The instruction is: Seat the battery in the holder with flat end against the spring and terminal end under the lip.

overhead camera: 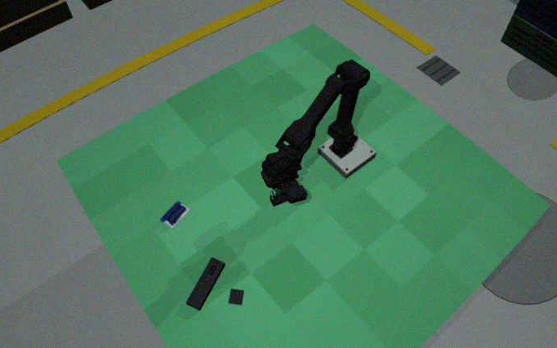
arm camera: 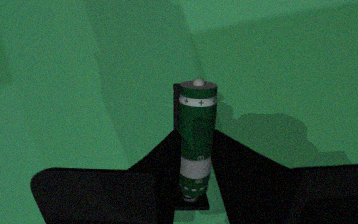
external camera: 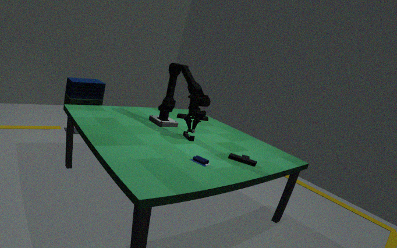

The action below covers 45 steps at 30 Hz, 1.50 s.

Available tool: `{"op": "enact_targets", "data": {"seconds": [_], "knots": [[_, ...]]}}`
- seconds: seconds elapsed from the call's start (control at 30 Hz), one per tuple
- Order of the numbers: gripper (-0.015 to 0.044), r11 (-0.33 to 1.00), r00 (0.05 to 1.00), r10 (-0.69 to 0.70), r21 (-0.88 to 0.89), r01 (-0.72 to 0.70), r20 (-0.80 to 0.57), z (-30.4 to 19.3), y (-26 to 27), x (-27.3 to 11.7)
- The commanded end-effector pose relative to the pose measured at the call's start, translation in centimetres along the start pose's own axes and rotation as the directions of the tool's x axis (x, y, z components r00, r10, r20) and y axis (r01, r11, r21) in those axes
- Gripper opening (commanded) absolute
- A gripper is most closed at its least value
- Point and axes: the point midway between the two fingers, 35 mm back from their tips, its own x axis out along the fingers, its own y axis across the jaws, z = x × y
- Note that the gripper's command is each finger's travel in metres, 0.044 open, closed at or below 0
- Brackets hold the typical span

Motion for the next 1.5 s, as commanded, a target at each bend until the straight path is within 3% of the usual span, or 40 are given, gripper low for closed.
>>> {"op": "enact_targets", "data": {"seconds": [0.0,1.47], "knots": [[0.0061,1.000,0.999,-0.003,0.003,0.003,0.033,-0.4,-0.1,0.6],[0.0061,1.000,0.957,-0.004,0.003,0.003,0.290,-1.8,-0.1,2.1]]}}
